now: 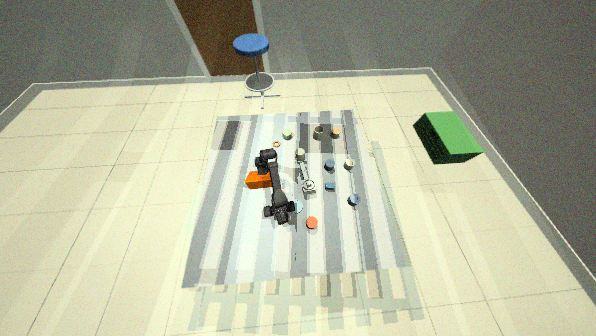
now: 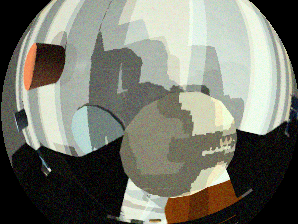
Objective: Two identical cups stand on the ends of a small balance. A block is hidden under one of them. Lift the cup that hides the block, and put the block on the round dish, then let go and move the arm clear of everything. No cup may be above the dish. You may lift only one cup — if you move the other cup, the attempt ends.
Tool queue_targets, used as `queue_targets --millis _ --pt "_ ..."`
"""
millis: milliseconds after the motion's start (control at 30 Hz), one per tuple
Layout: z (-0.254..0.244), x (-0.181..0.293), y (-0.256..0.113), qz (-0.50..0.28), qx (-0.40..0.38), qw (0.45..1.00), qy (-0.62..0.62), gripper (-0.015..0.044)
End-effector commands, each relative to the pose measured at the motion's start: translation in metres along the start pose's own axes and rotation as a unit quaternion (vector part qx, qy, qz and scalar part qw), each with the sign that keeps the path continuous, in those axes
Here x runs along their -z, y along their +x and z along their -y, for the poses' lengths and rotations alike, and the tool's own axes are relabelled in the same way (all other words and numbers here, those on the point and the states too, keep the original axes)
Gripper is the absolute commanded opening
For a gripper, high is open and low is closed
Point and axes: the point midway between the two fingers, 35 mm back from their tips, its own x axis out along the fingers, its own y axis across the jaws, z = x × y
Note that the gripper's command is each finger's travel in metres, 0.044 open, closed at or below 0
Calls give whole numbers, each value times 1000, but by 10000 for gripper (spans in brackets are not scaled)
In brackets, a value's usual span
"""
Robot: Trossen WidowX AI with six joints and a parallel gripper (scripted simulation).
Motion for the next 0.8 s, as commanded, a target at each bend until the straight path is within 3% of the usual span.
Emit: queue_targets --millis 0,367,767 --pt "-1 -1 2 4 -3 1000 2 0" --pt "-2 -1 20 4 -3 1000 2 0" --pt "-1 -2 13 5 -1 1000 -1 315"
